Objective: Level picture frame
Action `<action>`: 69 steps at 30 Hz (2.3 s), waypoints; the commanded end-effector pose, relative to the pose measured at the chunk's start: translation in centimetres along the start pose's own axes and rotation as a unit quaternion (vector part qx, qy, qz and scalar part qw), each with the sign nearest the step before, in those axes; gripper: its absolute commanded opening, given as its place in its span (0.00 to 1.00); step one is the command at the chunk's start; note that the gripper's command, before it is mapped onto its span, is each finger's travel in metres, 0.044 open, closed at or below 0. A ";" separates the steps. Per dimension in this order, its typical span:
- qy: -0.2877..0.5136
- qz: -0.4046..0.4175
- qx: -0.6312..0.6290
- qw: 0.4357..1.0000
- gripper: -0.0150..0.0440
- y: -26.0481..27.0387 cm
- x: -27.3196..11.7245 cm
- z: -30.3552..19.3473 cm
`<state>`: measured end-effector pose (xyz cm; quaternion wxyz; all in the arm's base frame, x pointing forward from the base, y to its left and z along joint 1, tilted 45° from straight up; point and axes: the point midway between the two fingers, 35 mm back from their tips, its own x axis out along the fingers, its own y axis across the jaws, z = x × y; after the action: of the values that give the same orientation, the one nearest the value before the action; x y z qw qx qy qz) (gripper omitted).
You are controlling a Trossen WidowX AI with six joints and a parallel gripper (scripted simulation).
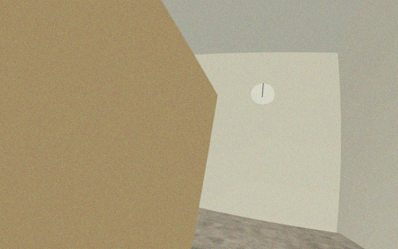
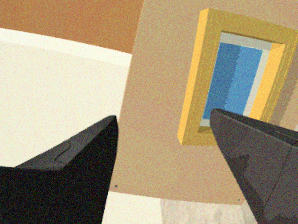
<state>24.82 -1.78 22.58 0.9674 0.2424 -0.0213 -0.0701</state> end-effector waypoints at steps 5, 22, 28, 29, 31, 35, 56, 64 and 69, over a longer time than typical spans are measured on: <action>-0.001 -0.003 -0.001 1.000 0.69 -0.1 0.0 0.0; -0.002 -0.001 0.054 0.999 0.69 -4.1 0.2 -1.2; -0.002 -0.002 0.074 0.997 0.69 -5.7 0.0 -1.7; -0.002 -0.002 0.074 0.997 0.69 -5.7 0.0 -1.7; -0.002 -0.002 0.074 0.997 0.69 -5.7 0.0 -1.7; -0.002 -0.002 0.074 0.997 0.69 -5.7 0.0 -1.7; -0.003 -0.001 0.074 0.997 0.69 -5.4 4.5 -0.9; -0.004 -0.001 0.074 0.997 0.69 -5.7 8.0 -1.7; -0.004 -0.001 0.074 0.997 0.69 -5.7 8.0 -1.7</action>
<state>31.77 -7.03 18.39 0.9470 0.3127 -0.0255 -0.0685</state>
